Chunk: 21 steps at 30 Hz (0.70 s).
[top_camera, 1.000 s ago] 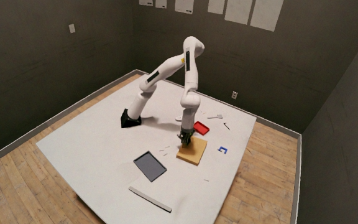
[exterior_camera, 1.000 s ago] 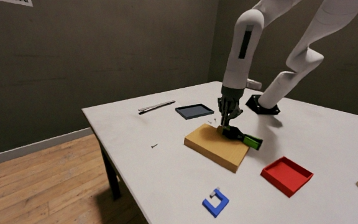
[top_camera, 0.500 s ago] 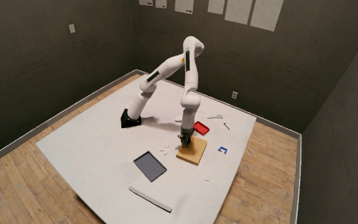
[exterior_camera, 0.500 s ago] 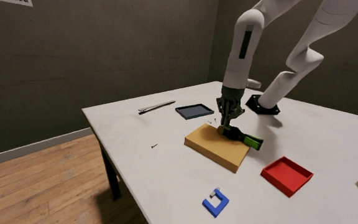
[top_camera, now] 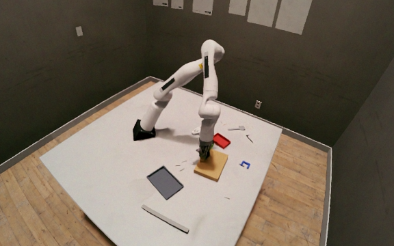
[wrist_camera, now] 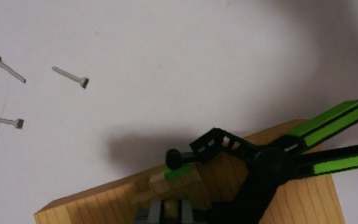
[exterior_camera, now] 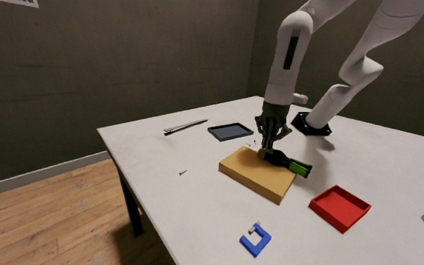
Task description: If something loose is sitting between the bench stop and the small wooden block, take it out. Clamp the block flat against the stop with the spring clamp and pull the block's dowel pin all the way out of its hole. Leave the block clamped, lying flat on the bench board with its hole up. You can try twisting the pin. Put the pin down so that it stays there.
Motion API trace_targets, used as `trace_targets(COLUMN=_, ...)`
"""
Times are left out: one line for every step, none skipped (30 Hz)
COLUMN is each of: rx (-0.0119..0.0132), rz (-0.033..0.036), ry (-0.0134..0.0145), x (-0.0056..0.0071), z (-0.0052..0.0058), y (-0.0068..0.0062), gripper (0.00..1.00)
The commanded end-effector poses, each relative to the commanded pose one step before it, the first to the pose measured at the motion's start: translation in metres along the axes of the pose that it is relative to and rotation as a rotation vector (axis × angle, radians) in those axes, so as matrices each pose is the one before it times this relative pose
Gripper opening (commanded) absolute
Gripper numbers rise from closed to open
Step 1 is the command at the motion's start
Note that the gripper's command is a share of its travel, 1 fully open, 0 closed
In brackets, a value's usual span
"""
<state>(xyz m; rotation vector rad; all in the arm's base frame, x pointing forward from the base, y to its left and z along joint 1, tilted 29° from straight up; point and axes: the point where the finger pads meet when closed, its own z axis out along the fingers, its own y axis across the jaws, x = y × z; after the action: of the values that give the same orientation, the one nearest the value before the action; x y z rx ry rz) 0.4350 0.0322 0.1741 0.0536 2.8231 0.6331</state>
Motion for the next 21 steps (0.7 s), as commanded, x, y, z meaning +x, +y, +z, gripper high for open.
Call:
trace_targets(rx=0.00339, rz=-0.02876, ry=-0.0091, x=-0.00359, z=-0.00269, y=-0.00075, gripper=0.1)
trace_targets(rx=0.0, rz=-0.00988, ry=-0.00001, x=0.0, z=-0.00001, y=0.0, gripper=0.1)
trace_targets(rx=0.0, rz=-0.00989, ry=0.0, x=0.0, z=-0.00001, y=0.0, gripper=0.1)
trace_targets(rx=0.0, rz=-0.00989, ry=0.0, x=0.0, z=-0.00001, y=0.0, gripper=0.1)
trace_targets(rx=0.0, rz=-0.0099, ry=-0.00001, x=0.0, z=-0.00001, y=0.0, gripper=0.1)
trace_targets(rx=0.0, rz=-0.0099, ry=-0.00001, x=0.0, z=-0.00001, y=0.0, gripper=0.1)
trace_targets(rx=0.0, rz=-0.0099, ry=-0.00001, x=0.0, z=-0.00001, y=0.0, gripper=0.1)
trace_targets(rx=0.0, rz=-0.00991, ry=-0.00001, x=0.0, z=-0.00001, y=0.0, gripper=0.1)
trace_targets(rx=0.0, rz=-0.00991, ry=-0.00001, x=0.0, z=-0.00001, y=0.0, gripper=0.1)
trace_targets(rx=0.0, rz=-0.00991, ry=-0.00002, x=0.0, z=-0.00001, y=0.0, gripper=0.1)
trace_targets(rx=0.0, rz=-0.00992, ry=-0.00002, x=-0.00001, z=-0.00001, y=0.0, gripper=0.1)
trace_targets(rx=0.0, rz=-0.00993, ry=0.0, x=0.0, z=-0.00001, y=0.0, gripper=0.1)
trace_targets(rx=0.0, rz=-0.00993, ry=0.0, x=0.0, z=-0.00001, y=0.0, gripper=0.1)
trace_targets(rx=0.0, rz=-0.00993, ry=0.0, x=0.0, z=-0.00001, y=0.0, gripper=0.1)
trace_targets(rx=0.0, rz=-0.00994, ry=-0.00001, x=0.0, z=-0.00001, y=0.0, gripper=0.1)
trace_targets(rx=0.0, rz=0.0, ry=0.0, x=0.0, z=0.0, y=0.0, gripper=0.1)
trace_targets(rx=0.0, rz=0.0, ry=0.0, x=0.0, z=0.0, y=0.0, gripper=0.1)
trace_targets(rx=0.0, rz=-0.00994, ry=-0.00001, x=0.0, z=-0.00001, y=0.0, gripper=0.1)
trace_targets(rx=0.0, rz=-0.00994, ry=-0.00001, x=0.0, z=-0.00001, y=0.0, gripper=0.1)
trace_targets(rx=0.0, rz=-0.00995, ry=-0.00001, x=0.0, z=-0.00001, y=0.0, gripper=0.1)
trace_targets(rx=0.00001, rz=-0.00995, ry=-0.00001, x=0.0, z=-0.00001, y=0.0, gripper=0.1)
